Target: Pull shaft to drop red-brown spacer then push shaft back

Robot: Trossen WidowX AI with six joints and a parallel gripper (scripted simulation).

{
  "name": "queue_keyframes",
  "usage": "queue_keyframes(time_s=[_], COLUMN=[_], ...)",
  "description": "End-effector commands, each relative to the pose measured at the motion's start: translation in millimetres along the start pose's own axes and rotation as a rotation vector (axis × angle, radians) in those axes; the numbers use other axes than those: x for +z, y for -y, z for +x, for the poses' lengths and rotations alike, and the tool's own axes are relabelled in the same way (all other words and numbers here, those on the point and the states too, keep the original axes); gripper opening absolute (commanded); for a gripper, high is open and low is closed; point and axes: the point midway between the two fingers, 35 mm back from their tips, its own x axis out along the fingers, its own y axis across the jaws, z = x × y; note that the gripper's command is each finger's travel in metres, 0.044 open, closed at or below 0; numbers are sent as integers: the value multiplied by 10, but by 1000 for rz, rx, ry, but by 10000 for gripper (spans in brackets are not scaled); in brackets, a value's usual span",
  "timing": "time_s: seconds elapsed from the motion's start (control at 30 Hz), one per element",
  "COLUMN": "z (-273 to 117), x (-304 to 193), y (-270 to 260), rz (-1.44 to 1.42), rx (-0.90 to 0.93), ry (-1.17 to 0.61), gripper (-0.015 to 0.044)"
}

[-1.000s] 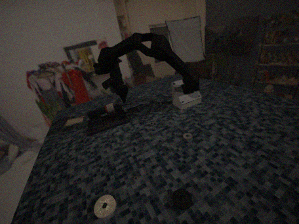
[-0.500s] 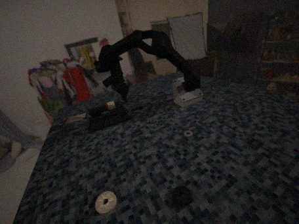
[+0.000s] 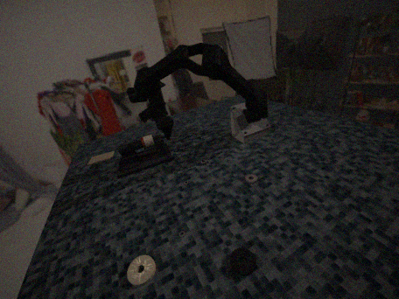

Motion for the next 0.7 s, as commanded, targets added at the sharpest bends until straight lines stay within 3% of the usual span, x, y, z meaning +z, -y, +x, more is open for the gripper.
queue_keyframes(time_s=[0.0,0.67], z=[96,168], x=[-16,-21], y=[-9,-12], rz=[7,7], rx=[6,6], ry=[-3,-3], gripper=[440,440])
